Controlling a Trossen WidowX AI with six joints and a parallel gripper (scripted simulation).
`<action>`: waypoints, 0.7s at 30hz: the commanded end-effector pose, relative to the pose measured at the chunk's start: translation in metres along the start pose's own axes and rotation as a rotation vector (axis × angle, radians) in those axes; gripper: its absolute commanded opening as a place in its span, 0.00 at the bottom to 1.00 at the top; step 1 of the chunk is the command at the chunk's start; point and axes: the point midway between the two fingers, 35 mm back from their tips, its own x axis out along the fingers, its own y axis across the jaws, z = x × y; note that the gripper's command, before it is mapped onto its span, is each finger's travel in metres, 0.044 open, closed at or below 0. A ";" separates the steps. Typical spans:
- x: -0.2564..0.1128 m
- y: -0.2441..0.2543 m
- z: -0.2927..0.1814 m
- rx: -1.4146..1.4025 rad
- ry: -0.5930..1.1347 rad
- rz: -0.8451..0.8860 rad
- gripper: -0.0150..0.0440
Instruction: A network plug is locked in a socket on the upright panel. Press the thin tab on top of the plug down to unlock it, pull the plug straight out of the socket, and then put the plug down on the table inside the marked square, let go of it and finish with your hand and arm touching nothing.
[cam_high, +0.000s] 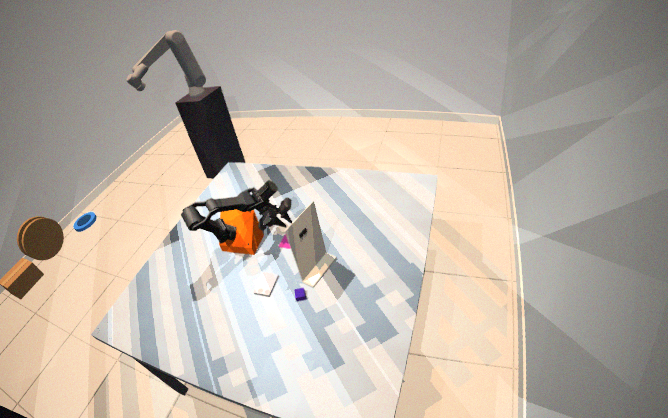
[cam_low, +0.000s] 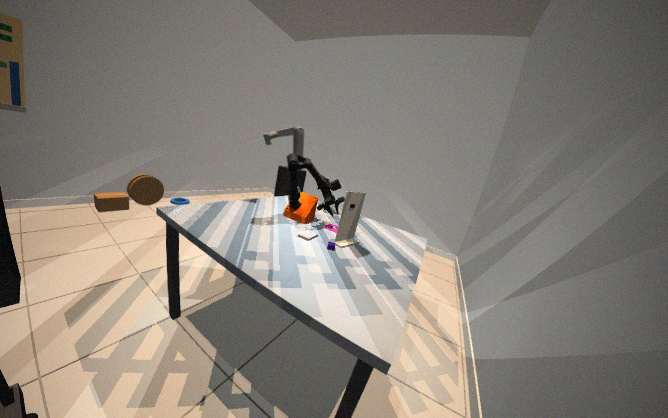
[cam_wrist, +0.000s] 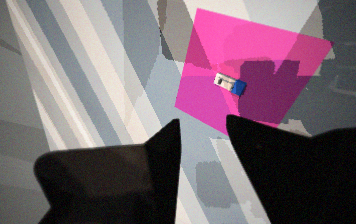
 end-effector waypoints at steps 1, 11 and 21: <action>-0.006 0.006 0.002 0.016 -0.002 0.012 0.52; -0.018 0.012 0.003 0.016 -0.003 0.012 0.52; -0.031 0.017 0.004 0.015 -0.005 0.014 0.52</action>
